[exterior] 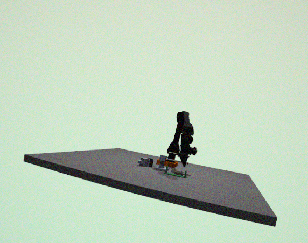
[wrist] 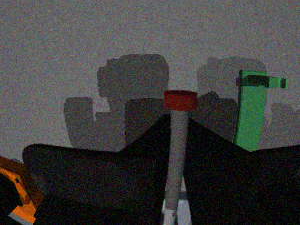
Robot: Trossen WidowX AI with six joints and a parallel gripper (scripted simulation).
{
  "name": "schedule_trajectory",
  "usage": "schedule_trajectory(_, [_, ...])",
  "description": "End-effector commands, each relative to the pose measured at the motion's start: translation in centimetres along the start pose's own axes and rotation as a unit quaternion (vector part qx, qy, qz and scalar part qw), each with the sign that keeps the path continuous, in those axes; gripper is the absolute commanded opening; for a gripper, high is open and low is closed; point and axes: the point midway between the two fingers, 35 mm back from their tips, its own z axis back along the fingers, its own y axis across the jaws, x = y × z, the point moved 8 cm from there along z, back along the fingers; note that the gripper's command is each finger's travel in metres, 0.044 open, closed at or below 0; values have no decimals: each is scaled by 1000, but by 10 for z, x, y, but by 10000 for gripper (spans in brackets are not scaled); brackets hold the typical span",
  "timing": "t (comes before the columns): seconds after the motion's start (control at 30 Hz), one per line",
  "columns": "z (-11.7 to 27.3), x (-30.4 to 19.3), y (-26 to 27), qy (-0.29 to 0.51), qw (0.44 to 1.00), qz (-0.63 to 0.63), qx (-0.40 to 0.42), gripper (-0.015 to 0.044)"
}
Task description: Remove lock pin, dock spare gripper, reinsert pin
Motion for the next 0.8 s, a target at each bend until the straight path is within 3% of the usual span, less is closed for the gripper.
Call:
schedule_trajectory(0.0, [1, 4, -1, 2, 1000, -1, -1, 0])
schedule_trajectory(0.77, [3, 22, -2, 3, 1000, -2, 5, 0])
